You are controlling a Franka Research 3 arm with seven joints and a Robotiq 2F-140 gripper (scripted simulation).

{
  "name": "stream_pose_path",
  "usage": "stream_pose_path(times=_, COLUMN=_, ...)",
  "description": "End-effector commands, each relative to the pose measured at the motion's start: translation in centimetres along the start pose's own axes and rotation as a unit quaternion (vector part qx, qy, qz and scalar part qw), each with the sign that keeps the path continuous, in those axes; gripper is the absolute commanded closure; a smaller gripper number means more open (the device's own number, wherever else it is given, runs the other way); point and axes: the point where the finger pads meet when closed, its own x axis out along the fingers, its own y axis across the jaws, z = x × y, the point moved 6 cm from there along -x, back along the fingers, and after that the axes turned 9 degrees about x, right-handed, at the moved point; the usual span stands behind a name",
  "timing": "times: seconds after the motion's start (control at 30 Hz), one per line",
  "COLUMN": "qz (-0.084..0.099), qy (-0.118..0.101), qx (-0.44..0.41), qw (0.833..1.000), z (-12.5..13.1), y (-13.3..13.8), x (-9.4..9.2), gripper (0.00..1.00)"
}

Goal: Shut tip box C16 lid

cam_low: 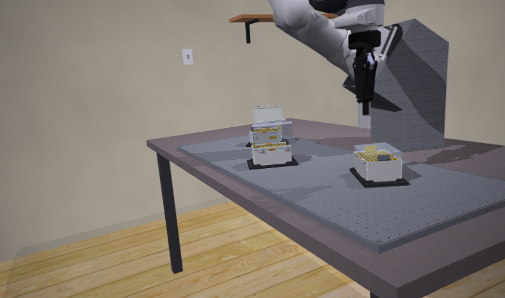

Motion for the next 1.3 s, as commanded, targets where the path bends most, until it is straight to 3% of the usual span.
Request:
stream_pose_path(times=0.0, qz=0.001, qy=-0.001, qx=0.01, qw=1.0, z=0.4, y=0.0, x=-0.1, gripper=1.0)
stream_pose_path(times=0.73, qz=0.001, qy=-0.001, qx=0.01, qw=1.0, z=0.4, y=0.0, x=-0.3, gripper=1.0)
stream_pose_path(times=1.27, qz=0.001, qy=-0.001, qx=0.01, qw=1.0, z=0.4, y=0.0, x=-3.3, gripper=1.0)
